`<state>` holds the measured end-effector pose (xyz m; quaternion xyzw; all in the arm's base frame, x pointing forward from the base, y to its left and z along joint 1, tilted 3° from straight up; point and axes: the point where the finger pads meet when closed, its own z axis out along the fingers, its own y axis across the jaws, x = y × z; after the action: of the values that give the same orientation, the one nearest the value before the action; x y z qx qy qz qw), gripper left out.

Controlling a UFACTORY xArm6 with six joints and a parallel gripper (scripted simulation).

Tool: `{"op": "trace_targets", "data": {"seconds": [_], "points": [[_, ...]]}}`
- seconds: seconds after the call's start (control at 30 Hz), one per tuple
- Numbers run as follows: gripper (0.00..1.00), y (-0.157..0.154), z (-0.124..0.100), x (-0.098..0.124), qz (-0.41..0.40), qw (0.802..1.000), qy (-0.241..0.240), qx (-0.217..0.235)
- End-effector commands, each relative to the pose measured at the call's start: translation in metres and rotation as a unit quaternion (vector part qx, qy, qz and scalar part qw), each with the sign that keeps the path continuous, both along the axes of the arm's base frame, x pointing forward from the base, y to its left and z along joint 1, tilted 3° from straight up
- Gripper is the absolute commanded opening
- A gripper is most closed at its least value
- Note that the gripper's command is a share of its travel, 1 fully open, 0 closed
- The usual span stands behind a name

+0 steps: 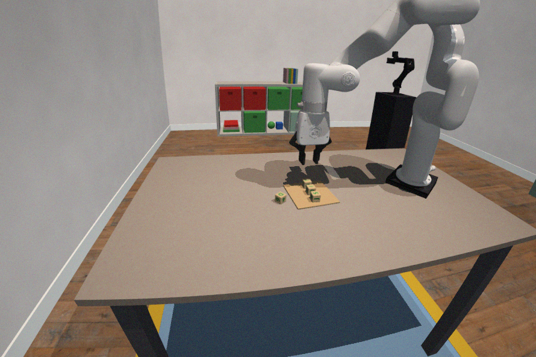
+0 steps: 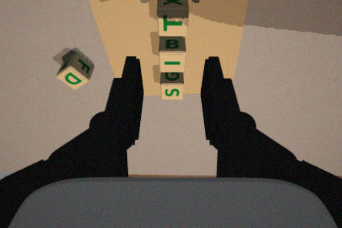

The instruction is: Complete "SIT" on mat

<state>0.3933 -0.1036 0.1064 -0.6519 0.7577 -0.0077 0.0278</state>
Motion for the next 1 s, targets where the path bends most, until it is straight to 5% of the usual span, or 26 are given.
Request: {"op": "trace_targets", "data": {"seconds": [0.0,0.1,0.13,0.97], "points": [[0.42,-0.0003,0.0028,0.0007,0.000,1.000,-0.001,0.000],[0.42,-0.0003,0.0036,0.0006,0.000,1.000,-0.001,0.000],[1.00,-0.0003,0.0036,0.0006,0.000,1.000,-0.001,0.000],[1.00,-0.0004,0.0083,0.0004,0.000,1.000,-0.001,0.000]]}}
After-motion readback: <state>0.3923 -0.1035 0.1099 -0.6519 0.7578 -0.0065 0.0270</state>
